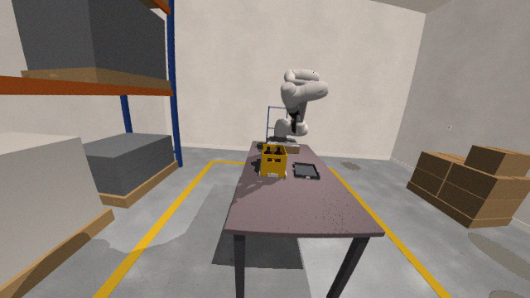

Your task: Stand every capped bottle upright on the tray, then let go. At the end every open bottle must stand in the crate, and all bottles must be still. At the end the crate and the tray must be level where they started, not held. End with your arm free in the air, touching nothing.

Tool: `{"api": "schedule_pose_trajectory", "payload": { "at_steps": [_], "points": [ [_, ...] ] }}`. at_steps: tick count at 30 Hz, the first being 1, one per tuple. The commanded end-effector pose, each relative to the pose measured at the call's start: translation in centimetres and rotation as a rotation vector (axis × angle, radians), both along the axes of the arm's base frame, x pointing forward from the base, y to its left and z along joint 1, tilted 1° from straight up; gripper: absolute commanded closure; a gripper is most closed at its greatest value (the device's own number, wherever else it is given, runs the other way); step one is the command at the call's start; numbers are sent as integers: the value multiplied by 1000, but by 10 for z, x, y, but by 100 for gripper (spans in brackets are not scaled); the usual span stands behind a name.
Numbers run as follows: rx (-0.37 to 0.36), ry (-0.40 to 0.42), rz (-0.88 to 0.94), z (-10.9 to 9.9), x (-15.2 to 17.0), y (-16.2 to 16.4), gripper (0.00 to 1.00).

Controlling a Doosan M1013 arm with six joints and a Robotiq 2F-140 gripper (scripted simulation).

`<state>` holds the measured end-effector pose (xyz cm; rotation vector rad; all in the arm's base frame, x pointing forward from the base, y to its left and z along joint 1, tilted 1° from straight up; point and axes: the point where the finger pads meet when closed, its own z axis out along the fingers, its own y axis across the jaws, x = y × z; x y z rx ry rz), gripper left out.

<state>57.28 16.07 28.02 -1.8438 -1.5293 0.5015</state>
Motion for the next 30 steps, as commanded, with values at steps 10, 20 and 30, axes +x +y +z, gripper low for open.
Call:
{"api": "schedule_pose_trajectory", "payload": {
  "at_steps": [10, 20, 30],
  "points": [
    [0, 0, 0, 0, 0, 0, 0],
    [-6, -35, 14, -6, 7, -5, 0],
    [-28, -153, 60, -25, 29, -20, 0]
  ]
}}
